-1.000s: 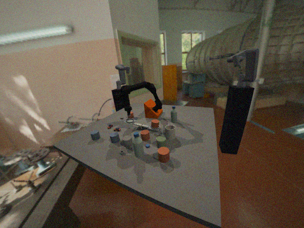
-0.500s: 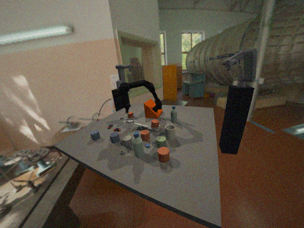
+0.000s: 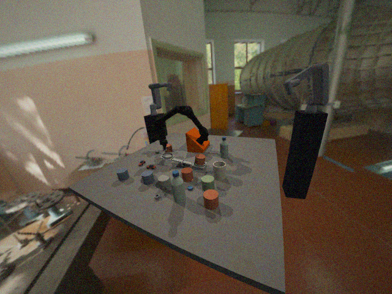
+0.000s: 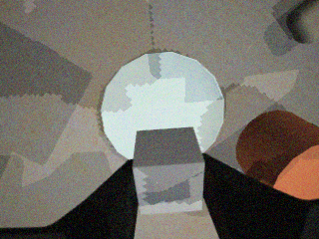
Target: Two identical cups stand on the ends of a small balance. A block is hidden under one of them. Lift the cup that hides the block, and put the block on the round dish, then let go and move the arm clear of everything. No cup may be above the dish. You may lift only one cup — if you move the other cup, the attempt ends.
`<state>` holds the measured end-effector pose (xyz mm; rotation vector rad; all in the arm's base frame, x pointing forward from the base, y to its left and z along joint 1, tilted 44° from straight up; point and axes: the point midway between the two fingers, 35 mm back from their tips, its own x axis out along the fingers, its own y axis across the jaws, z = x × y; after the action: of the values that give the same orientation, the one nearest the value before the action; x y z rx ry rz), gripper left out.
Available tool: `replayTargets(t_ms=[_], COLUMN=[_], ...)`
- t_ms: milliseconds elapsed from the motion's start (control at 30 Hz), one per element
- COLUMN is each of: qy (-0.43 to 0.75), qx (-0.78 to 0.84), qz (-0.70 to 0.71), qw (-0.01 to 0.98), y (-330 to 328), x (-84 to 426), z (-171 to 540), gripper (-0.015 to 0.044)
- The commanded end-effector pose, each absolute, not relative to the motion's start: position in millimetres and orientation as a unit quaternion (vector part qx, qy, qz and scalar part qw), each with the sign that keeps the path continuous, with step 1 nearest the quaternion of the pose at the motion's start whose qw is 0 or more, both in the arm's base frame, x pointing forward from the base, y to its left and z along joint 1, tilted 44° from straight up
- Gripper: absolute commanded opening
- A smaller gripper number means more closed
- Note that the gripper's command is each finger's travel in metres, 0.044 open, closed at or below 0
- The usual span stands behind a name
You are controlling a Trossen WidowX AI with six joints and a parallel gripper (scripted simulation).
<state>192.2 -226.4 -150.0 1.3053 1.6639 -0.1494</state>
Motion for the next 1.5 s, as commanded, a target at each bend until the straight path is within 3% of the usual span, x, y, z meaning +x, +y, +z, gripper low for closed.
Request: replayTargets(t_ms=[0,1067,1467], qy=[0.684,0.684,0.683], qx=[0.533,0.534,0.531], qz=[-0.06,-0.059,-0.061], qw=[0.494,0.494,0.498], y=[-225,-183,-189], x=[189,193,194], z=[-155,-200,-197], gripper=[0.0,0.0,0.0315])
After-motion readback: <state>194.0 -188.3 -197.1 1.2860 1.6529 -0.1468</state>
